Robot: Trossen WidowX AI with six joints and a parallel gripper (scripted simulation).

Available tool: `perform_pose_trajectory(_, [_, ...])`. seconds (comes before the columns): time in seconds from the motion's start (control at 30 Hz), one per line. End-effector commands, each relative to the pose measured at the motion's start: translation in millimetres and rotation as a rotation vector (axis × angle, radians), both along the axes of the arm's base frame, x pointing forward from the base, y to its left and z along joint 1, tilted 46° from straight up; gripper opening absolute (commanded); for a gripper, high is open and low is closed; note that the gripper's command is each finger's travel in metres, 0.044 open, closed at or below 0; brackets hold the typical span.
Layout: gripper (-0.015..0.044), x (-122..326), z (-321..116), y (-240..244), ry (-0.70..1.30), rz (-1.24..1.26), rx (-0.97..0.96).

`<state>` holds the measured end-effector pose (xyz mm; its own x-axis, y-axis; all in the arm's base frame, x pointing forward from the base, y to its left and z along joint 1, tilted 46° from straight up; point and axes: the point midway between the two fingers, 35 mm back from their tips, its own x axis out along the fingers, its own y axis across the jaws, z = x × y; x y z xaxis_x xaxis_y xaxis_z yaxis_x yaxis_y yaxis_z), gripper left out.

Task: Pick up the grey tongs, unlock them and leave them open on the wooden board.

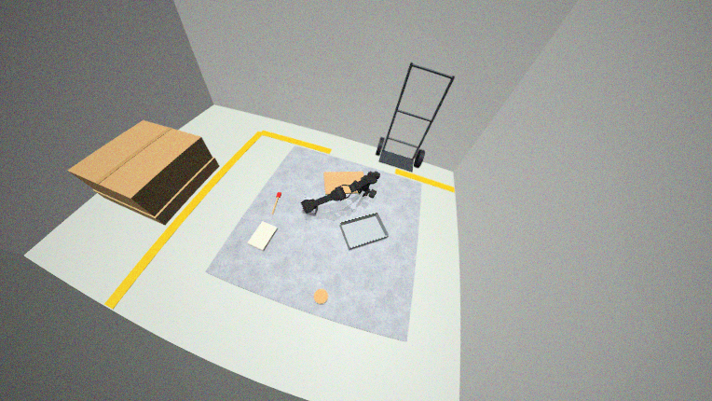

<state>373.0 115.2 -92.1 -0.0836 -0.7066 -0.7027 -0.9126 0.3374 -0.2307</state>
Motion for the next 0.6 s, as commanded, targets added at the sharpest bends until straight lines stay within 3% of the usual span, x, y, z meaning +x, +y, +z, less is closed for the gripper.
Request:
perform_pose_trajectory(0.0, [-0.0150, -2.8, -4.6, 11.0, -0.034, -0.024, 0.006])
perform_pose_trajectory(0.57, [-0.0150, -56.2, -60.5, 88.2, -0.330, -0.289, 0.010])
